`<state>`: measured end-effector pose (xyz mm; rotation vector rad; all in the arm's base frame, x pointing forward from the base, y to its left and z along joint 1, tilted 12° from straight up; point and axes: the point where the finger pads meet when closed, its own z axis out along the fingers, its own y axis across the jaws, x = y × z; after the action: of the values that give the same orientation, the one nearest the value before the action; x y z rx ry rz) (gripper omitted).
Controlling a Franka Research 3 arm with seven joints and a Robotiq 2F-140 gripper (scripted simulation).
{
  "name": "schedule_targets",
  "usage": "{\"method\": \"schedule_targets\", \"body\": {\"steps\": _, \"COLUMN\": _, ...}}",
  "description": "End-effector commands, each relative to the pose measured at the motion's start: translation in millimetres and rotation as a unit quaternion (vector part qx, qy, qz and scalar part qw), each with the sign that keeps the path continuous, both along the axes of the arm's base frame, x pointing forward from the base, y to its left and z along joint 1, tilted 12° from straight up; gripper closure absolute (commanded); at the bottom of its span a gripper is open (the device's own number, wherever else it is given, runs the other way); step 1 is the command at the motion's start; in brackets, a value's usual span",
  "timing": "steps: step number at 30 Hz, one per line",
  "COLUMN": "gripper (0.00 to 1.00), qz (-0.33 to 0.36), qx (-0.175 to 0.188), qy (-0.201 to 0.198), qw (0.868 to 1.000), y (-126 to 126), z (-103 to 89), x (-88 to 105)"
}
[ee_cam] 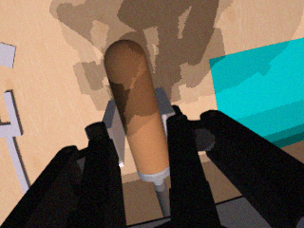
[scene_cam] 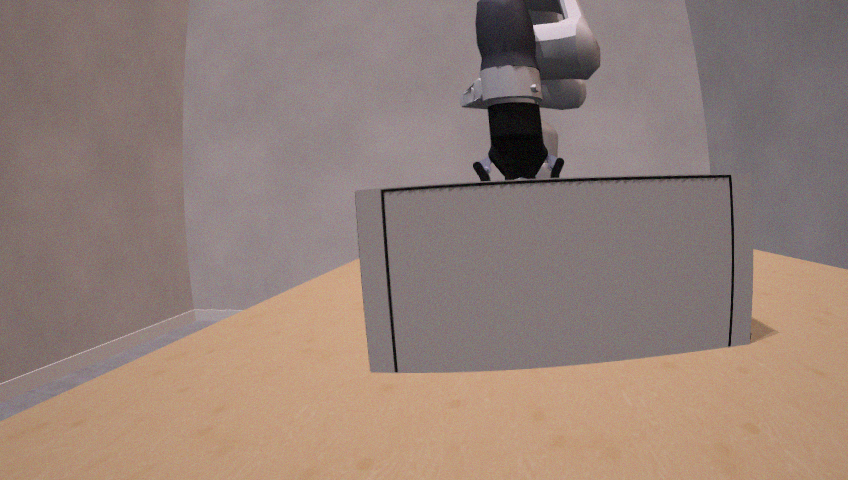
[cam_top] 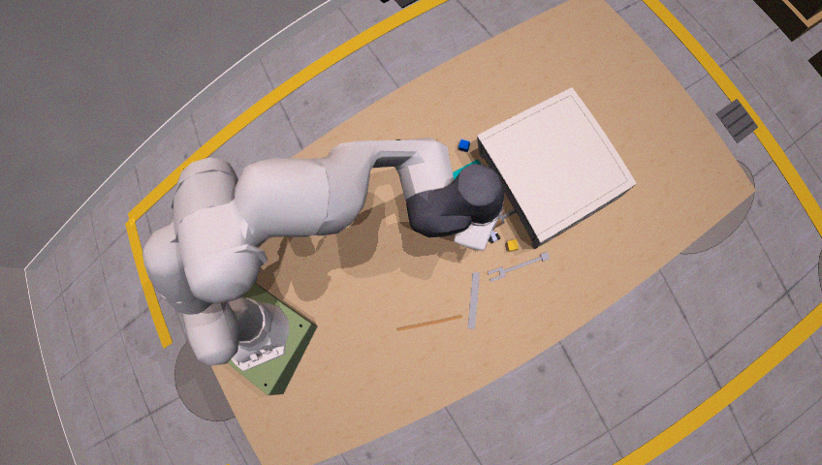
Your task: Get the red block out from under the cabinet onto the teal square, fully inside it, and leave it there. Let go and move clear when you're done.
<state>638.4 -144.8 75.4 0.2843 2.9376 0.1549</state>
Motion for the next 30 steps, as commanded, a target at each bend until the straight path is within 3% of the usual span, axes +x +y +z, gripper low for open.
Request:
{"method": "schedule_targets", "body": {"steps": 1, "gripper": 1.0, "qz": -0.002, "qx": 0.0, "qy": 0.0, "qw": 1.0, "y": 0, "z": 0.5, "x": 0.9}}
{"method": "schedule_targets", "body": {"steps": 17, "gripper": 1.0, "qz": -0.001, "qx": -0.001, "qy": 0.0, "qw": 1.0, "y": 11, "z": 1.9, "x": 2.8}}
{"method": "schedule_targets", "body": {"steps": 30, "gripper": 1.0, "qz": 0.002, "qx": -0.001, "qy": 0.0, "qw": 1.0, "y": 47, "z": 6.1, "x": 8.9}}
